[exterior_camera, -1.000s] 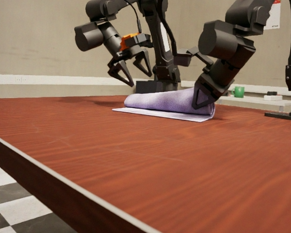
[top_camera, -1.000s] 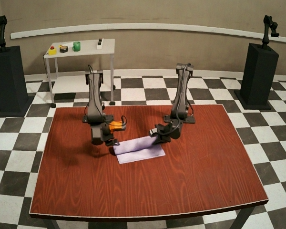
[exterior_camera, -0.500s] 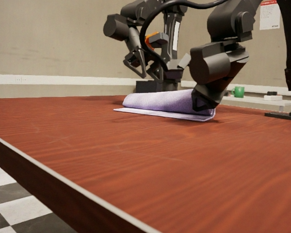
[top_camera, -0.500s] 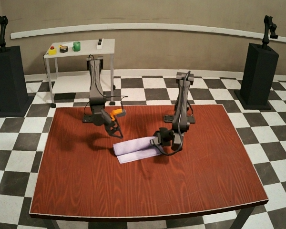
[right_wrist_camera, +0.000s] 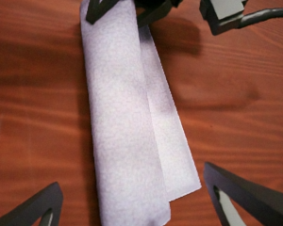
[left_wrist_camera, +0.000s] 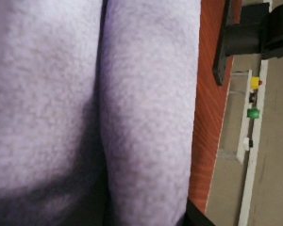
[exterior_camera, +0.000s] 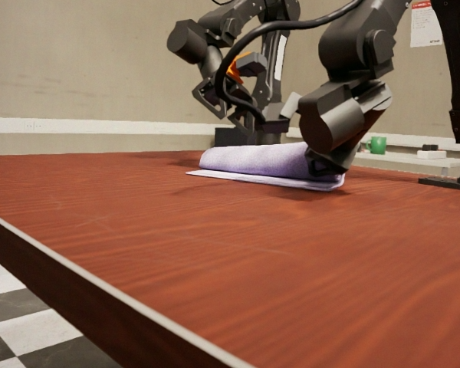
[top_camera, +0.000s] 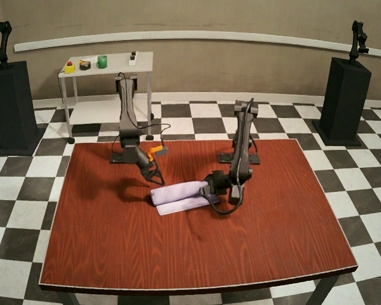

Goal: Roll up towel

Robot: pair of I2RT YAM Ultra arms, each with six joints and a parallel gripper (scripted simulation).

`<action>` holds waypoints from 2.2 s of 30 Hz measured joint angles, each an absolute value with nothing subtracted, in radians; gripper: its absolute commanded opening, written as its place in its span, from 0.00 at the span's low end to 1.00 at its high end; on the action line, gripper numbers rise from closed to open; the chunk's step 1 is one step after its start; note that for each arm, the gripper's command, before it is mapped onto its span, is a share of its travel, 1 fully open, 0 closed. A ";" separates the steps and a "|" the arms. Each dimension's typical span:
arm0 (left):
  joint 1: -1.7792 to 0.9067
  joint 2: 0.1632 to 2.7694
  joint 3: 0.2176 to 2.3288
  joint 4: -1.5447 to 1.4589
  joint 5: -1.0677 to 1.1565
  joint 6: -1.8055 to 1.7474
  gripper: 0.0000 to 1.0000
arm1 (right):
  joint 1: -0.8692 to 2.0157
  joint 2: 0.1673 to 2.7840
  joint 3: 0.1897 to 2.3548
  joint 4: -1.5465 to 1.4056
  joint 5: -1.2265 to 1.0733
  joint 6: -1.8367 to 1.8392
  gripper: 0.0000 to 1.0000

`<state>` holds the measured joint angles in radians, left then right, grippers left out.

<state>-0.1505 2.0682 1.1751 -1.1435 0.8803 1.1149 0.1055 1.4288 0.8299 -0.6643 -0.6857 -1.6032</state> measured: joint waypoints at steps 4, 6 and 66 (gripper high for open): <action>-0.150 2.077 1.175 -1.143 0.883 1.119 0.38 | 0.098 1.432 0.846 -0.667 -0.689 -1.608 0.98; -0.150 2.077 1.175 -1.143 0.884 1.121 0.38 | 0.097 1.433 0.847 -0.667 -0.690 -1.610 0.98; -0.150 2.077 1.176 -1.170 0.900 1.124 0.73 | 0.097 1.575 0.699 -0.349 -0.701 -1.620 0.36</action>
<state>-0.1505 2.0769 1.1755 -1.1702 0.8997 1.1236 0.0975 1.5753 0.6991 -0.3492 -0.7010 -1.6203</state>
